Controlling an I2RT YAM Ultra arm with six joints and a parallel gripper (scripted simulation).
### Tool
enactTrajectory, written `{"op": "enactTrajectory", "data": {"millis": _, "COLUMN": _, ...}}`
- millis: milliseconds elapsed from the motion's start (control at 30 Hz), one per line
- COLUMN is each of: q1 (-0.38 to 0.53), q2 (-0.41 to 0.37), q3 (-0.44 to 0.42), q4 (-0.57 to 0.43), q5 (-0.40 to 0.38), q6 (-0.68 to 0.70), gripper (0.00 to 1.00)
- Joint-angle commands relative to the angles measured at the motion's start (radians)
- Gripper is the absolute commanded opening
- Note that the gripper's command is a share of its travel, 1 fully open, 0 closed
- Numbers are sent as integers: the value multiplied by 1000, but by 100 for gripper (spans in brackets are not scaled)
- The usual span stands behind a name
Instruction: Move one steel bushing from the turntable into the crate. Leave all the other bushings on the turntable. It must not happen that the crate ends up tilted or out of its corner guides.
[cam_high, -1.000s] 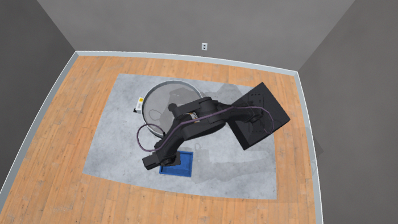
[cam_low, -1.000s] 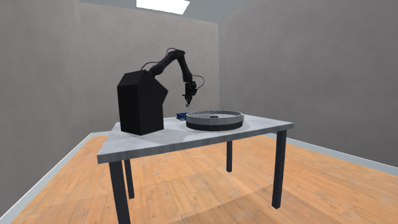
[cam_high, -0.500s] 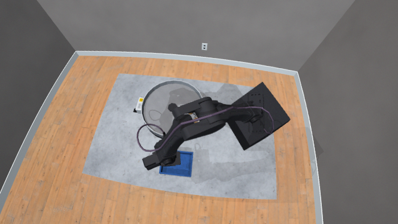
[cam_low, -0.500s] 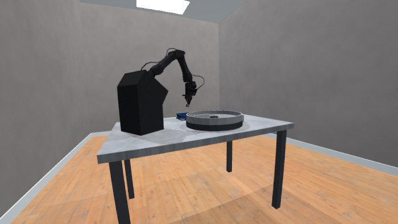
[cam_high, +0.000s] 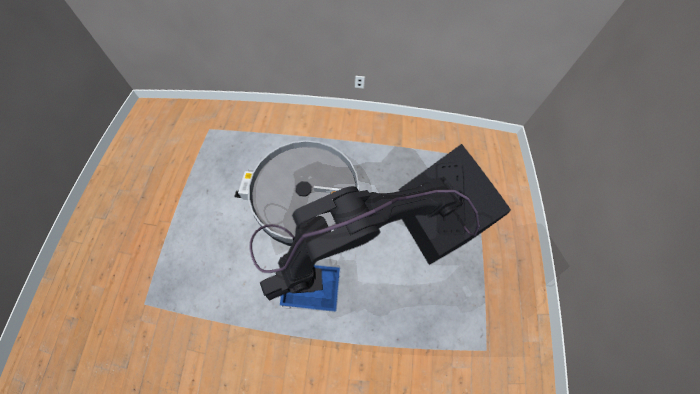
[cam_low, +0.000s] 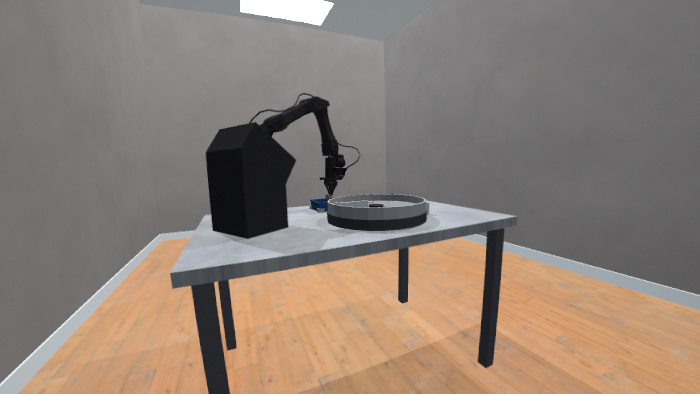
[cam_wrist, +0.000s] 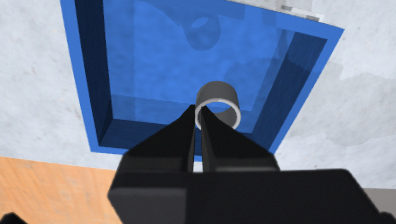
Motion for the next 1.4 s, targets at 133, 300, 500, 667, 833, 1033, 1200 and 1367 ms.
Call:
{"op": "enactTrajectory", "data": {"millis": 133, "q1": -18, "q2": -39, "q3": 38, "q4": 38, "q5": 3, "q6": -6, "gripper": 0}}
{"op": "enactTrajectory", "data": {"millis": 300, "q1": -18, "q2": -30, "q3": 42, "q4": 22, "q5": 2, "q6": -6, "gripper": 0}}
{"op": "enactTrajectory", "data": {"millis": 500, "q1": -18, "q2": -29, "q3": 43, "q4": 22, "q5": 2, "q6": -6, "gripper": 0}}
{"op": "enactTrajectory", "data": {"millis": 667, "q1": -18, "q2": -29, "q3": 43, "q4": 22, "q5": 2, "q6": -6, "gripper": 0}}
{"op": "enactTrajectory", "data": {"millis": 833, "q1": -18, "q2": -29, "q3": 43, "q4": 22, "q5": 2, "q6": -6, "gripper": 0}}
{"op": "enactTrajectory", "data": {"millis": 1033, "q1": -18, "q2": -29, "q3": 43, "q4": 22, "q5": 2, "q6": -6, "gripper": 0}}
{"op": "enactTrajectory", "data": {"millis": 1200, "q1": -18, "q2": -29, "q3": 44, "q4": 21, "q5": 2, "q6": -6, "gripper": 0}}
{"op": "enactTrajectory", "data": {"millis": 1367, "q1": -19, "q2": -2, "q3": 53, "q4": 7, "q5": -1, "q6": -9, "gripper": 0}}
